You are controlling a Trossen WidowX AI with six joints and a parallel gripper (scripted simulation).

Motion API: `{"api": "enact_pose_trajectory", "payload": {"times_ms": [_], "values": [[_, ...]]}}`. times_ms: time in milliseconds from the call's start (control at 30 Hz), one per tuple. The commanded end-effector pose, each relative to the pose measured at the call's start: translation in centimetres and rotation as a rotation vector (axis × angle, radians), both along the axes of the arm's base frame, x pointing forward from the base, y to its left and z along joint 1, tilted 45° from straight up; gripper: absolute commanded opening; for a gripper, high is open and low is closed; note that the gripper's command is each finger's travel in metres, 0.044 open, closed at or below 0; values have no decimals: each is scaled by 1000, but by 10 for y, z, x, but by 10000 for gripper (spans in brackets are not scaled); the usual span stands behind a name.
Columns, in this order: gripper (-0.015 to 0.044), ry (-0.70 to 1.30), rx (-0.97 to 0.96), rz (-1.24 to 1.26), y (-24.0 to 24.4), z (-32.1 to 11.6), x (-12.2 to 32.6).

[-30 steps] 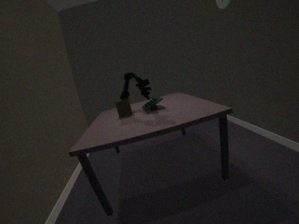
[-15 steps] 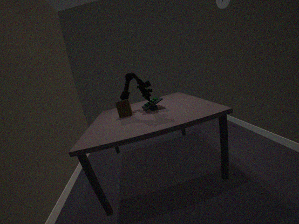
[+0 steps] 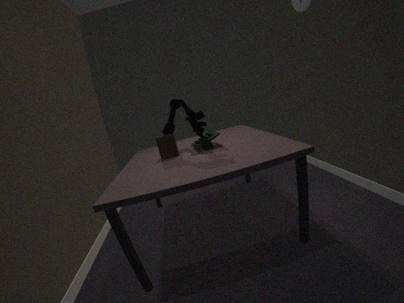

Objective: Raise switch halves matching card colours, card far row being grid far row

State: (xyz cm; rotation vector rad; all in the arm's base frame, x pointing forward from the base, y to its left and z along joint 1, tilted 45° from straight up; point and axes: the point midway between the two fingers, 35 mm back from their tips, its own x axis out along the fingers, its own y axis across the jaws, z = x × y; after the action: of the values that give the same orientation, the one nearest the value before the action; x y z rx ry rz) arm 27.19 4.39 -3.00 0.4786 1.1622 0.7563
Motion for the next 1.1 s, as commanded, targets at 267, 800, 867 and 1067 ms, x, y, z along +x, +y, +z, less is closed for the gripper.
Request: {"api": "enact_pose_trajectory", "payload": {"times_ms": [267,800,867,1067], "values": [[0,2,5,-3,1,0,0],[0,2,5,-3,2,-1,1],[0,2,5,-3,2,-1,1],[0,2,5,-3,3,-2,1]]}}
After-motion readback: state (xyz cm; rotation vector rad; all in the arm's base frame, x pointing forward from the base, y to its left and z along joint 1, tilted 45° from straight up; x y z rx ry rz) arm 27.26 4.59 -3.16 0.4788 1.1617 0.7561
